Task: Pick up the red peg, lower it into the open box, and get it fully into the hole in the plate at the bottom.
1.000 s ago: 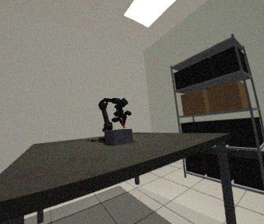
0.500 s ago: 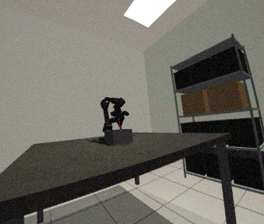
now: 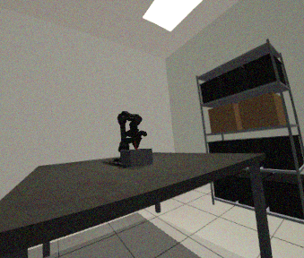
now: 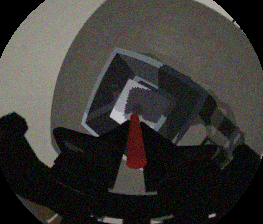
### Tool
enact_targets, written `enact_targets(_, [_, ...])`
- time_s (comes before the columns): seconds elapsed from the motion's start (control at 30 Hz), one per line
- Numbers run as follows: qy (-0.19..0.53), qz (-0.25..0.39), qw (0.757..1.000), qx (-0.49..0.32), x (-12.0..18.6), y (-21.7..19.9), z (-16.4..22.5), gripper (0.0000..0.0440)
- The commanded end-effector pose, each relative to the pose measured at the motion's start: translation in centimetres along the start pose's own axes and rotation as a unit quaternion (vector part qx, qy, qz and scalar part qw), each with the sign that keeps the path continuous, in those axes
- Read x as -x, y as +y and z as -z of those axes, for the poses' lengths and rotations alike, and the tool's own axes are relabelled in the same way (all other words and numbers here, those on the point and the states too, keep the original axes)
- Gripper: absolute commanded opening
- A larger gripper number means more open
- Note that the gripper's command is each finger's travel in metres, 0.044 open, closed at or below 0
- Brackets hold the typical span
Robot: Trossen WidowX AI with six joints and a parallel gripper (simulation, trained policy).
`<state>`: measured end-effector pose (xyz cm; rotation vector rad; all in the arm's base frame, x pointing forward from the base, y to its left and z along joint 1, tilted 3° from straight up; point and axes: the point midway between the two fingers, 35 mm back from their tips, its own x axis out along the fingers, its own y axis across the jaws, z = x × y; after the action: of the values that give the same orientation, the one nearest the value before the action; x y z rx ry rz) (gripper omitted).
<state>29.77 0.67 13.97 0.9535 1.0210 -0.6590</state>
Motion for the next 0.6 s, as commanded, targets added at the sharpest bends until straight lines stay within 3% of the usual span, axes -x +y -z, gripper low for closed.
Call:
enact_targets(0.0, [0.006, 0.003, 1.0, -0.001, -0.6, 0.2, -0.4, 0.002])
enact_targets(0.3, [0.017, 0.033, 0.999, 0.007, -2.9, -0.1, -0.7, 0.0028])
enact_targets(0.5, [0.02, 0.054, 0.998, 0.024, -3.9, -0.4, -1.2, 0.0158])
enact_targets(0.57, [0.022, 0.061, 0.998, 0.026, -4.1, -0.4, -1.3, 0.0162])
